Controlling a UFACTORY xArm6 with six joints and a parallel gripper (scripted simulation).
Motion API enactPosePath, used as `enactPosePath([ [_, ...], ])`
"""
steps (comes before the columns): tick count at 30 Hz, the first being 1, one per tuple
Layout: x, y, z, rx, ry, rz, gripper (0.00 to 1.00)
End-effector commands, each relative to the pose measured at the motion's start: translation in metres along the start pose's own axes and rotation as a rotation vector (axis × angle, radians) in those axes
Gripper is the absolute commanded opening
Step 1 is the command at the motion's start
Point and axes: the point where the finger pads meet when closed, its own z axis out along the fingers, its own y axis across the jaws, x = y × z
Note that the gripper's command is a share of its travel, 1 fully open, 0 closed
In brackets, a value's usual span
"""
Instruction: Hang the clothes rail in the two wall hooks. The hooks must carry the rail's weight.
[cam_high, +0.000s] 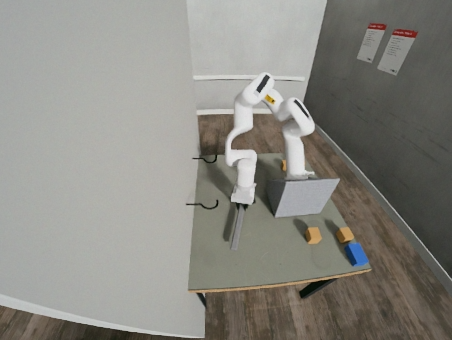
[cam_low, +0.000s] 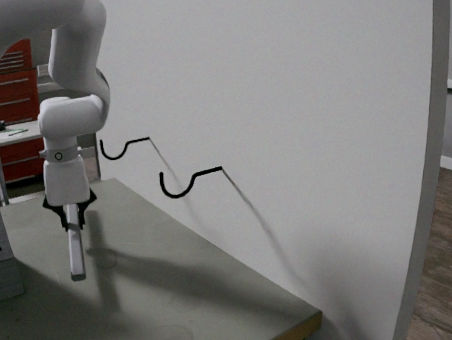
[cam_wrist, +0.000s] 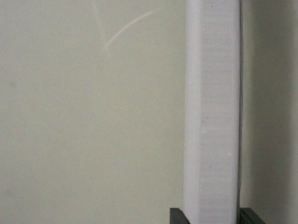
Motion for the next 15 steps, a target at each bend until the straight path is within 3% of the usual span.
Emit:
enactPosePath([
  [1, 0.0008, 0.0010, -0.0035, -0.002, 0.002, 0.001, 0.00],
  [15, 0.0008, 0.0010, -0.0115, -0.002, 0.002, 0.001, 0.00],
])
